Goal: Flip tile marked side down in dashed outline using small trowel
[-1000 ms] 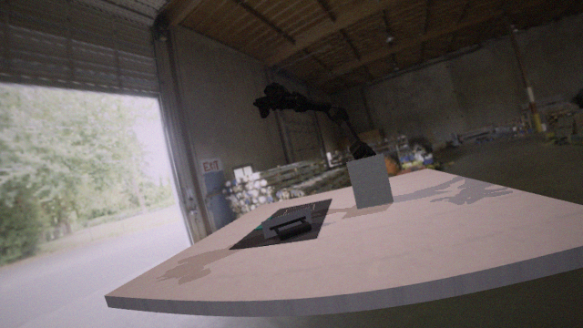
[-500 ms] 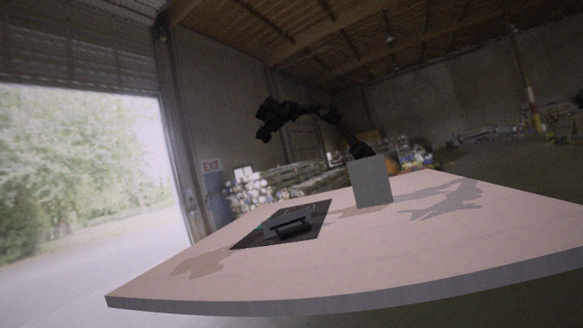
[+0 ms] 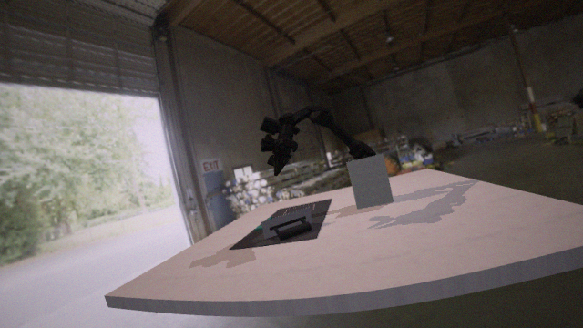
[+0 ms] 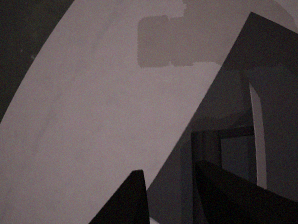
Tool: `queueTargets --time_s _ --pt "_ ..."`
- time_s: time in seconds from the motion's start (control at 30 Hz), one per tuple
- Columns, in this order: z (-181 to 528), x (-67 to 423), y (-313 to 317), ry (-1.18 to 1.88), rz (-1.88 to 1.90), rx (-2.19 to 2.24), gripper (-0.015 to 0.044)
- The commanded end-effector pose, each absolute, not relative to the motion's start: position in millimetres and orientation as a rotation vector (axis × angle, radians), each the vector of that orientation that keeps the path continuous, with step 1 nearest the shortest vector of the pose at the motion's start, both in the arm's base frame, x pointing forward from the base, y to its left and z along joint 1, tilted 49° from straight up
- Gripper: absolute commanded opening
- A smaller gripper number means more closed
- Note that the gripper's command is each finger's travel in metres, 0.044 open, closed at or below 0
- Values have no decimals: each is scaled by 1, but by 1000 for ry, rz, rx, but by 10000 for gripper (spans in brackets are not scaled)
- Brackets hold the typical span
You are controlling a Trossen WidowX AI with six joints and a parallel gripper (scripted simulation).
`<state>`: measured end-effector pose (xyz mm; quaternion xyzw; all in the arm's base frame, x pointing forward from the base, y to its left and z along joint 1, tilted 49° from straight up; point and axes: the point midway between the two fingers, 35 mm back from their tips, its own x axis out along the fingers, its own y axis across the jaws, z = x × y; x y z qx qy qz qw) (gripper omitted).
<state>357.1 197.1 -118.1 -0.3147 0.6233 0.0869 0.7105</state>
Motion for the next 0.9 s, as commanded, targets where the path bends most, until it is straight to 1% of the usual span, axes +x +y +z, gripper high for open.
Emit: queueTargets --time_s 0.0,0.5,0.87 --pt "-140 341 175 1476 94 -734 100" --pt "-196 265 92 1760 -278 -955 100" --pt "-196 265 82 1769 -296 -967 100"
